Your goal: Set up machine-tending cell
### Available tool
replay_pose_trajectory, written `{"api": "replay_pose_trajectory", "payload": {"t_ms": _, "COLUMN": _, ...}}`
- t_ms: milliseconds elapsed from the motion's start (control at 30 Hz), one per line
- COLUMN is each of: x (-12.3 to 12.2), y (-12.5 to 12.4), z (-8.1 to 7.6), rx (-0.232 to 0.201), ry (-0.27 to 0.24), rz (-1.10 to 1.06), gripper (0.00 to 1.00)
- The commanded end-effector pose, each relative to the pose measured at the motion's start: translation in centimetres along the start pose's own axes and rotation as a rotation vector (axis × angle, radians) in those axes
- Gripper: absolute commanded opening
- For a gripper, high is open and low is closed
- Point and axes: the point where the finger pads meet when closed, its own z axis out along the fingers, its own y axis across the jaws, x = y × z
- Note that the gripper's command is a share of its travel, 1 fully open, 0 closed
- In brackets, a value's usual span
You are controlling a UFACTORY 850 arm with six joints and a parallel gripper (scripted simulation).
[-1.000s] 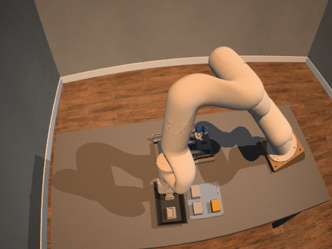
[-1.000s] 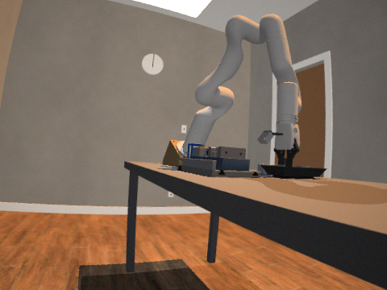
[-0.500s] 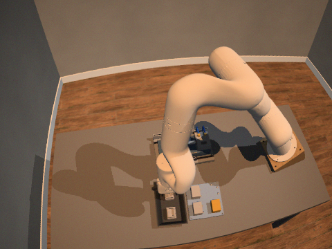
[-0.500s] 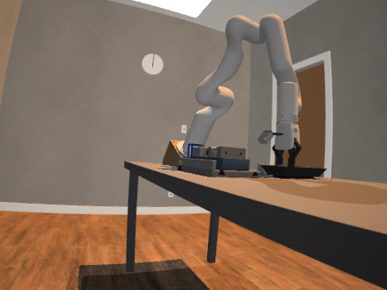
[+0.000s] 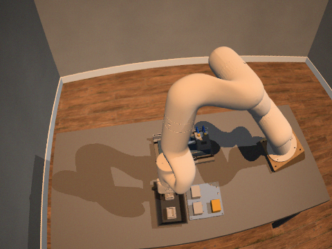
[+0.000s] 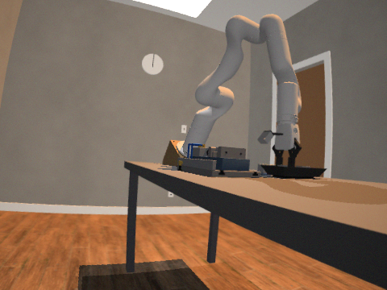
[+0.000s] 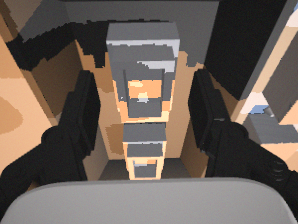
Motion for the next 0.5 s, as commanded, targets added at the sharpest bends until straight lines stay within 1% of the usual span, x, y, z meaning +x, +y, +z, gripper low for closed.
{"api": "replay_pose_trajectory", "payload": {"t_ms": 0, "x": -0.02, "y": -0.08, "z": -0.05, "rx": 0.002, "ry": 0.0, "rz": 0.0, "gripper": 0.69}}
{"api": "replay_pose_trajectory", "payload": {"t_ms": 467, "x": -0.02, "y": -0.08, "z": -0.28, "rx": 0.002, "ry": 0.0, "rz": 0.0, "gripper": 0.69}}
